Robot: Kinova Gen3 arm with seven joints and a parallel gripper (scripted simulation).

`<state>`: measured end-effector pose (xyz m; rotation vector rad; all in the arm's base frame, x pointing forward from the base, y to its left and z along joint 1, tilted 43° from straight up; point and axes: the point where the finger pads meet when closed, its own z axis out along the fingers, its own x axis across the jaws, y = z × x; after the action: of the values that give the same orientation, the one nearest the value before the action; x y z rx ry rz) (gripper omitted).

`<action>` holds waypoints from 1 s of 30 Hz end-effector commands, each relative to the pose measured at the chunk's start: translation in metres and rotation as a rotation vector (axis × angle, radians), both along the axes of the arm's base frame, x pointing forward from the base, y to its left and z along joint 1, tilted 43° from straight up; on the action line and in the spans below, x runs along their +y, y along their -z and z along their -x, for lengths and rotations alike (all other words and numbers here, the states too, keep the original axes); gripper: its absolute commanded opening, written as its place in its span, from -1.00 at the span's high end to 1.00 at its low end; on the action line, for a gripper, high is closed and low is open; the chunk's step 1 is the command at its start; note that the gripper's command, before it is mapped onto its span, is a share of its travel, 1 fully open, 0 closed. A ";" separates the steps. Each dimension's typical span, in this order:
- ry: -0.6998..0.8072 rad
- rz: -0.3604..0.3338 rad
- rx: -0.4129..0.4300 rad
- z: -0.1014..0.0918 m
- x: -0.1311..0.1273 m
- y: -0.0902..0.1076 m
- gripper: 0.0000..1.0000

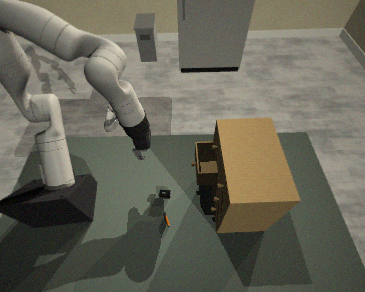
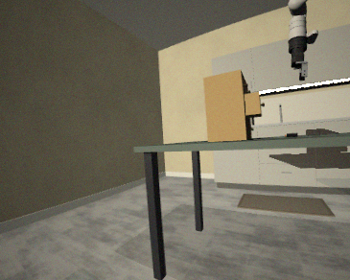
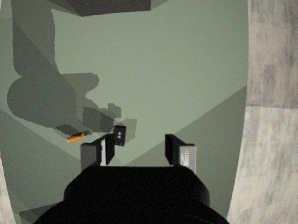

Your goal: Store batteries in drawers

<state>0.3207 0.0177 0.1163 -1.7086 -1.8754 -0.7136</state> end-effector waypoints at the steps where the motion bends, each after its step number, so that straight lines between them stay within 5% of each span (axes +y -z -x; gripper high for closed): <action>1: 0.015 -0.002 -0.009 0.001 0.000 0.002 -1.00; 30: 0.169 -0.022 -0.178 -0.014 0.023 0.024 -1.00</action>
<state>0.3382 0.0385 0.0942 -1.8541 -1.8564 -0.9666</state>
